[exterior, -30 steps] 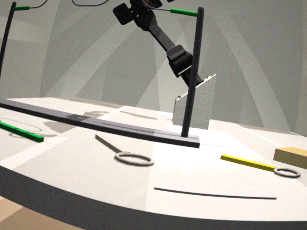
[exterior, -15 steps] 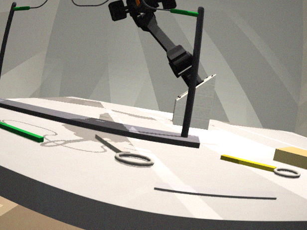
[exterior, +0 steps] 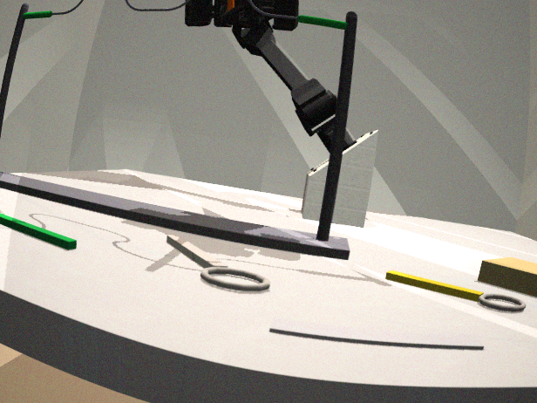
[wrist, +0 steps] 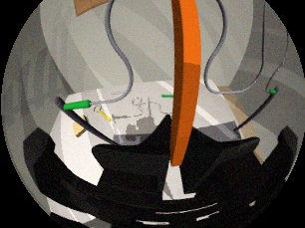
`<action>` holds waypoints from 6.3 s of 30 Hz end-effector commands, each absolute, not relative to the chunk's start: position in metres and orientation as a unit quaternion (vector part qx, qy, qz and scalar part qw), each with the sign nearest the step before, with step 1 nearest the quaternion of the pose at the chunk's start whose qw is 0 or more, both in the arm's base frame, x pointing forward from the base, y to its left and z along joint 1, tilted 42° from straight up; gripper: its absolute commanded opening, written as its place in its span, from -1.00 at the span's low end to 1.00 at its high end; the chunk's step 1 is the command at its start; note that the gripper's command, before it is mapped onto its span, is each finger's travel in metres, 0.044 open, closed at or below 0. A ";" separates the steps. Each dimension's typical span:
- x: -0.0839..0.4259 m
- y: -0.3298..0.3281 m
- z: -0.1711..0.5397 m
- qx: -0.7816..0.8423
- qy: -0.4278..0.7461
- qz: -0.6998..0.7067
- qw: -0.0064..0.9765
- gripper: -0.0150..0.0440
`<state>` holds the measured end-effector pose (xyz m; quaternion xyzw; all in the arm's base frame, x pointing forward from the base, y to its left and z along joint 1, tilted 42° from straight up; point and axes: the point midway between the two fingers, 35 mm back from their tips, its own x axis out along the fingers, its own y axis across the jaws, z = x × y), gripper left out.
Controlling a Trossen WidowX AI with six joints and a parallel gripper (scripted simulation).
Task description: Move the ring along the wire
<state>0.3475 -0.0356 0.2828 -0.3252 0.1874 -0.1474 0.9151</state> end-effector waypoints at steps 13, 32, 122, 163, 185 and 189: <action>0.346 -0.052 0.299 -0.468 0.164 -0.188 0.848 -1.00; 0.344 -0.062 0.324 -0.621 0.130 -0.226 0.739 -1.00; 0.342 -0.088 0.348 -0.861 0.044 -0.280 0.423 -1.00; 0.362 -0.113 0.195 -0.555 0.112 -0.188 0.803 -1.00; 0.366 -0.075 0.137 -0.393 0.138 -0.153 0.896 -1.00; 0.367 -0.069 0.132 -0.379 0.140 -0.150 0.902 -1.00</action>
